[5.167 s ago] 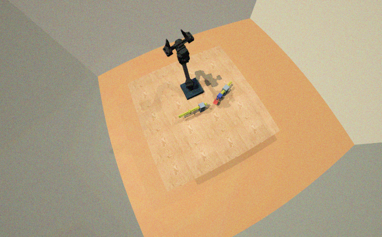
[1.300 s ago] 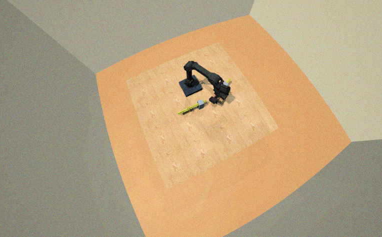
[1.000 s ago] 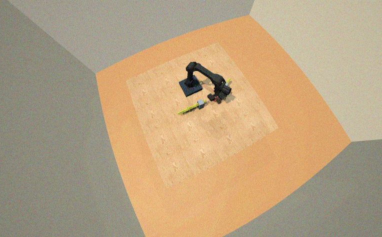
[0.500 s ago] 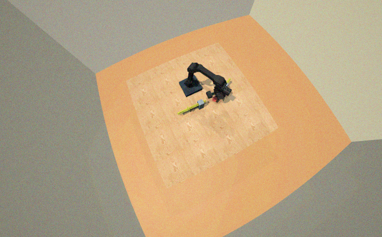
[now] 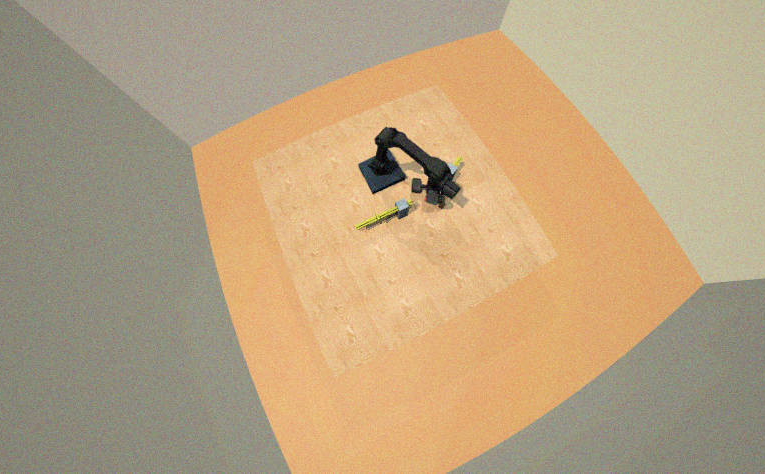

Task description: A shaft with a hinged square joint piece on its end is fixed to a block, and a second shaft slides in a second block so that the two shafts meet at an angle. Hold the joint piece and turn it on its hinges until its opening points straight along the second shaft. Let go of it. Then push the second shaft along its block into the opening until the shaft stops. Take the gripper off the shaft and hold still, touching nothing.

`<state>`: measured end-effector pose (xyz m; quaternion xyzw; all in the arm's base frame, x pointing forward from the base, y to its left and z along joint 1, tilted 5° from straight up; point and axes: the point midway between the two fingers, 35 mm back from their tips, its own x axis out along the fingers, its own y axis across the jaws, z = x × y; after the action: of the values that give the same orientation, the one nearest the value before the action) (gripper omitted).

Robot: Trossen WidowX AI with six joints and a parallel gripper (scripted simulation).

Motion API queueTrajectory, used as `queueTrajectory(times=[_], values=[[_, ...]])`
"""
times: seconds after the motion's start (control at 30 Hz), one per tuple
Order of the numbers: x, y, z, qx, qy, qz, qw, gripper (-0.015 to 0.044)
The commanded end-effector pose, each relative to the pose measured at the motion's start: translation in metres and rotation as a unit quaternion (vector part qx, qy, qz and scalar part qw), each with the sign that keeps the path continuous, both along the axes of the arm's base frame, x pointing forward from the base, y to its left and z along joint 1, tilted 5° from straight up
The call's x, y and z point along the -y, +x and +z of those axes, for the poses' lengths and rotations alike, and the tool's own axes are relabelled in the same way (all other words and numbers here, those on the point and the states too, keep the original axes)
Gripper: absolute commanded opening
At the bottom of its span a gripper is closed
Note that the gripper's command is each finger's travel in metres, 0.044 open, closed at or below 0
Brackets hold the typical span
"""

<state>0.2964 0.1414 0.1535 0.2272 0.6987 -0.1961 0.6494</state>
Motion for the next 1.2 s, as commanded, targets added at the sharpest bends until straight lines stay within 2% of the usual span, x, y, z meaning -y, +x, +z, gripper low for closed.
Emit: queueTrajectory(times=[0.0, 0.3, 0.5, 1.03, 1.17], values=[[0.001, 0.001, -0.005, -0.016, 0.008, -0.056, 0.998, 0.0440], [0.003, 0.003, -0.010, -0.048, 0.027, -0.190, 0.980, 0.0440], [0.004, 0.003, -0.013, -0.048, 0.028, -0.192, 0.980, 0.0440], [0.009, 0.005, -0.085, -0.048, 0.027, -0.192, 0.980, 0.0440], [0.009, 0.005, -0.088, -0.048, 0.027, -0.192, 0.980, 0.0440]])
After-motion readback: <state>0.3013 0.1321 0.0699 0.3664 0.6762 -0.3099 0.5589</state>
